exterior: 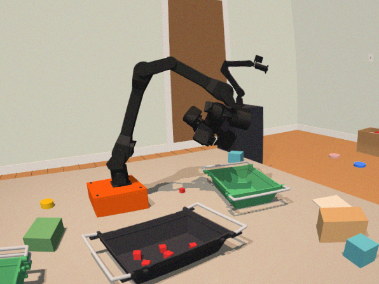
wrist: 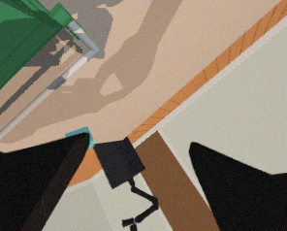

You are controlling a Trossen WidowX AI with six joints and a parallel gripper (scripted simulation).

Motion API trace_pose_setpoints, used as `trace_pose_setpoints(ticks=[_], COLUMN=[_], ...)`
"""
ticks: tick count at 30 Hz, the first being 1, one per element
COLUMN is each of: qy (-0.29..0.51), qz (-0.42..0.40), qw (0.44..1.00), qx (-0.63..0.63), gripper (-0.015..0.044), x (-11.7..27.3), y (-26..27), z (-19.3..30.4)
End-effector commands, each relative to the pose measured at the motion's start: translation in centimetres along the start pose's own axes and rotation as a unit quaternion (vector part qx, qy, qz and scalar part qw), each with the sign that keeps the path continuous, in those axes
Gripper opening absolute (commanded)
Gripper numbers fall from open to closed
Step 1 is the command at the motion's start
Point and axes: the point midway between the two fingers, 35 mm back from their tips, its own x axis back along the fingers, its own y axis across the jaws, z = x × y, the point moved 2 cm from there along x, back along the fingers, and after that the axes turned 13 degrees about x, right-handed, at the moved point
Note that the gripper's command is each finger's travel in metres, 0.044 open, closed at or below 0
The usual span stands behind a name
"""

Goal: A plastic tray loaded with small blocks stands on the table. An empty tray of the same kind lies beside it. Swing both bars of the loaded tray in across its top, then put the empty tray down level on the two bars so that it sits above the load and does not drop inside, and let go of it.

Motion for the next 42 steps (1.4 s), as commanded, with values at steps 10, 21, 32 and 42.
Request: trace_pose_setpoints(ticks=[10, 21, 32, 42], qy=[0.000, -0.040, -0.227, -0.394], qz=[0.001, -0.044, -0.134, -0.076], qw=[1.000, 0.996, 0.918, 0.813], qx=[-0.008, 0.071, 0.298, 0.421], gripper=[0.0137, 0.0081, 0.0081, 0.0081], x=[1.1, 4.9, 16.3, 25.5], y=[-0.7, 1.6, 8.3, 9.6], z=[1.5, 0.2, -10.0, -19.6])
